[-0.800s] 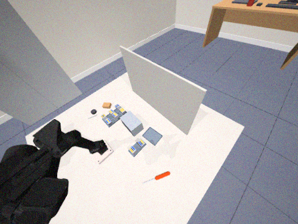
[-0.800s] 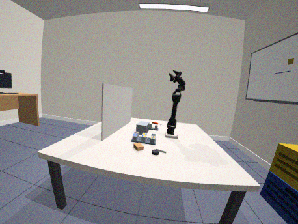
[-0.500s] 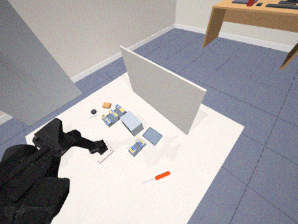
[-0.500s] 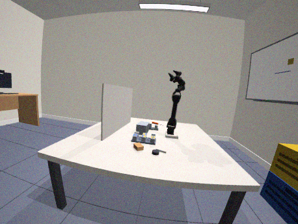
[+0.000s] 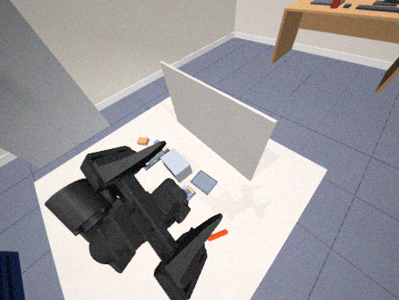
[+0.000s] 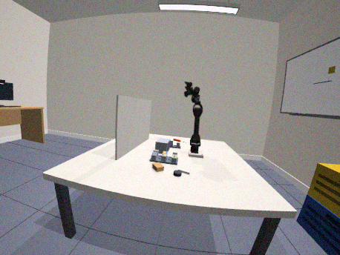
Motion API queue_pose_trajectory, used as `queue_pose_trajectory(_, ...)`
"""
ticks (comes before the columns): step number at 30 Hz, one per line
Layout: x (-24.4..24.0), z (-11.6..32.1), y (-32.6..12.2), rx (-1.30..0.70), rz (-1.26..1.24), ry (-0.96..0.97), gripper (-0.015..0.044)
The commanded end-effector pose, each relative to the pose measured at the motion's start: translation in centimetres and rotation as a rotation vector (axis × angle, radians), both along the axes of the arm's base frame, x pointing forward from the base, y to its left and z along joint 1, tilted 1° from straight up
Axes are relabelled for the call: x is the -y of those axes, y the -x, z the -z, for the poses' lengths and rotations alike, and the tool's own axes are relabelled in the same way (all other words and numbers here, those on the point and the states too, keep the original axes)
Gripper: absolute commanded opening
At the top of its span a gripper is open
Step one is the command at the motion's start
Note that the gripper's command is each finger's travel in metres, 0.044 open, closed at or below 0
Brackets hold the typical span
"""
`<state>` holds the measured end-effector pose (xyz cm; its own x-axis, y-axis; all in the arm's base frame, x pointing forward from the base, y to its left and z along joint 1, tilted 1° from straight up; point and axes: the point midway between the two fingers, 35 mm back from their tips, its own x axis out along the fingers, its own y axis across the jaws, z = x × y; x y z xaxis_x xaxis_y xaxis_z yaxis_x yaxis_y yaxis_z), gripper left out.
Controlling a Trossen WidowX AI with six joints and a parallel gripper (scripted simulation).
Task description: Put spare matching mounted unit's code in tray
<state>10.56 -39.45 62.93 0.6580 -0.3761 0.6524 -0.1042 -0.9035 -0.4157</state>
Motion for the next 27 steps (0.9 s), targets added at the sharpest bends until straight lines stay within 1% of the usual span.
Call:
queue_pose_trajectory(1,1.8,2.0,-4.8,0.085,-0.185,-0.289,0.0440)
queue_pose_trajectory(8,2.4,6.5,-13.6,0.178,-0.436,-0.780,0.0440)
queue_pose_trajectory(15,0.1,12.9,-22.4,0.225,-0.579,-1.305,0.0440)
queue_pose_trajectory(21,-4.5,19.7,-28.8,0.235,-0.567,-1.770,0.0440)
queue_pose_trajectory(27,-10.5,26.1,-32.2,0.258,-0.421,-2.174,0.0440)
